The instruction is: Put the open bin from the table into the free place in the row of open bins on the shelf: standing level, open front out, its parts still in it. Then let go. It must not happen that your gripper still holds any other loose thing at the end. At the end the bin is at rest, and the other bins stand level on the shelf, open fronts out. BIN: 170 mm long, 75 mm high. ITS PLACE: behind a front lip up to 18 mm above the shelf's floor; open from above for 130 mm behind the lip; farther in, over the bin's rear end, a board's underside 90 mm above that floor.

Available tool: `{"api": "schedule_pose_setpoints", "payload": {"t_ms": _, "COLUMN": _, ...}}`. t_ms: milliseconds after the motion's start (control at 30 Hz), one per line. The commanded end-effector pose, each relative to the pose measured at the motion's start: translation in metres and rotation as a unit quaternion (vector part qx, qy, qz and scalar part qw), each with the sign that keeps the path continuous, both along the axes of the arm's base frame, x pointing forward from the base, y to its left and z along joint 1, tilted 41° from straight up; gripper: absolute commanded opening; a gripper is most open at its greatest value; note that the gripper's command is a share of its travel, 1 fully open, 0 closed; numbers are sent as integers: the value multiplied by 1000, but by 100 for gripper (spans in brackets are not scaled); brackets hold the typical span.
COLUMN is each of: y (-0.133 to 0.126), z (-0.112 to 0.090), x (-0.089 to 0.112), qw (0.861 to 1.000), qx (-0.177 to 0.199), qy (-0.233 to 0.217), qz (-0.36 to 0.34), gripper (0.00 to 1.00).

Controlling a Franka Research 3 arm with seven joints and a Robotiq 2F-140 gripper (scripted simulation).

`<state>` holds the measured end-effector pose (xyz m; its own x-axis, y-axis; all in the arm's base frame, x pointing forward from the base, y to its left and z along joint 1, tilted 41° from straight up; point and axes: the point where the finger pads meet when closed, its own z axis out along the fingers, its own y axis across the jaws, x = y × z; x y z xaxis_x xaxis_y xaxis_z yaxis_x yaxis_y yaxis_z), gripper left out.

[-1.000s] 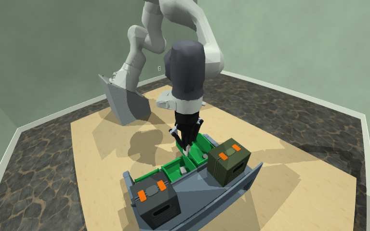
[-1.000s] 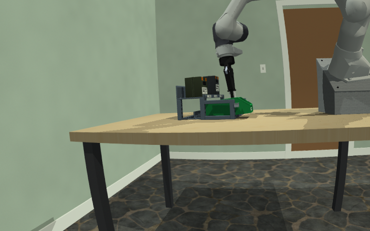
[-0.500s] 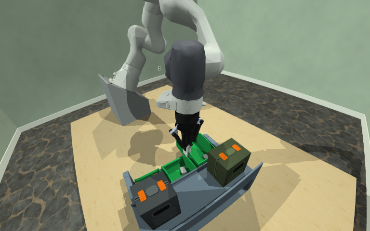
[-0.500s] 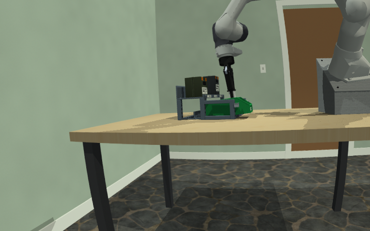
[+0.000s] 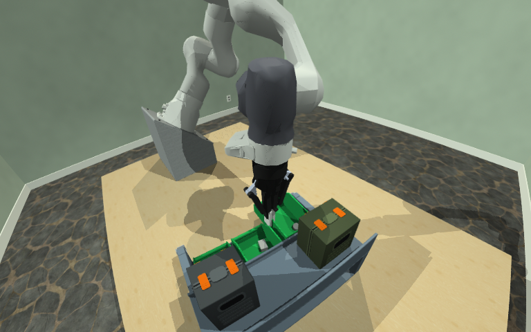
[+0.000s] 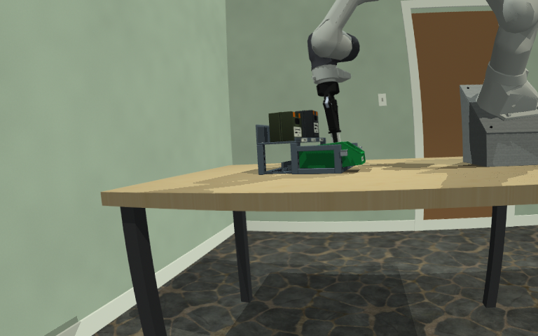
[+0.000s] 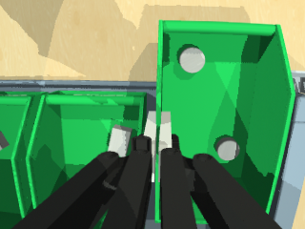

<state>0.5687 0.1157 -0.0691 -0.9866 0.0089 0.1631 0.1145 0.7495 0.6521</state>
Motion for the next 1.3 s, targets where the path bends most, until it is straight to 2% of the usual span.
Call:
{"api": "schedule_pose_setpoints", "payload": {"t_ms": 0, "y": -1, "z": 0, "x": 4, "qw": 1000, "qx": -1, "qy": 1, "qz": -5, "gripper": 0}}
{"api": "schedule_pose_setpoints", "payload": {"t_ms": 1267, "y": -1, "z": -2, "x": 13, "qw": 1000, "qx": -2, "qy": -2, "qz": -8, "gripper": 0}}
